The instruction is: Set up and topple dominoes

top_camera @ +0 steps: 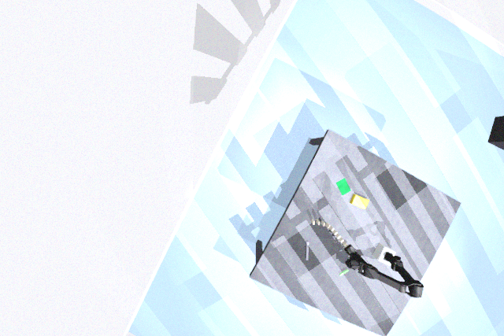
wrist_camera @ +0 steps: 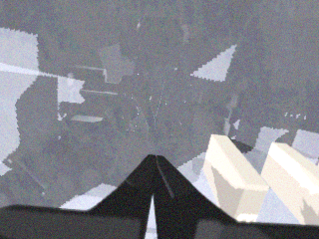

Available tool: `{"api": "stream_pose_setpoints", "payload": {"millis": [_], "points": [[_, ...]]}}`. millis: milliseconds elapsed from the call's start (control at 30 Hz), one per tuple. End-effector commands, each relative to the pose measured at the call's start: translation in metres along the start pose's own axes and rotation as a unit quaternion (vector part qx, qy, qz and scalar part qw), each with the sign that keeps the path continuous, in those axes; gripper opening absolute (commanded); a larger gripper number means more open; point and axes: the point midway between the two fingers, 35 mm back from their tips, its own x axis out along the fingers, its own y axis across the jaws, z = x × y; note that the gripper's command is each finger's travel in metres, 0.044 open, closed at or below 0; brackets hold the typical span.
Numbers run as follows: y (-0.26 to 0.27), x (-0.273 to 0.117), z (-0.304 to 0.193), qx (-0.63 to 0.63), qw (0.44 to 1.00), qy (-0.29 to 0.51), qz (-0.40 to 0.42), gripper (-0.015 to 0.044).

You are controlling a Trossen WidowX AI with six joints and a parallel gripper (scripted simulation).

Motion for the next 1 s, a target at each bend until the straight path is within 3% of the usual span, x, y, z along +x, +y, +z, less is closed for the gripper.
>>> {"api": "stream_pose_setpoints", "payload": {"millis": [0,700,833,967], "points": [[-0.004,0.000,0.001,-0.002,1.000,-0.001,-0.002,0.0000],[-0.039,-0.001,0.001,-0.002,1.000,-0.001,-0.004,0.0000],[-0.041,-0.024,0.025,-0.040,0.998,-0.044,-0.030,0.0000],[-0.053,-0.043,0.012,-0.019,0.999,-0.021,-0.017,0.0000]]}}
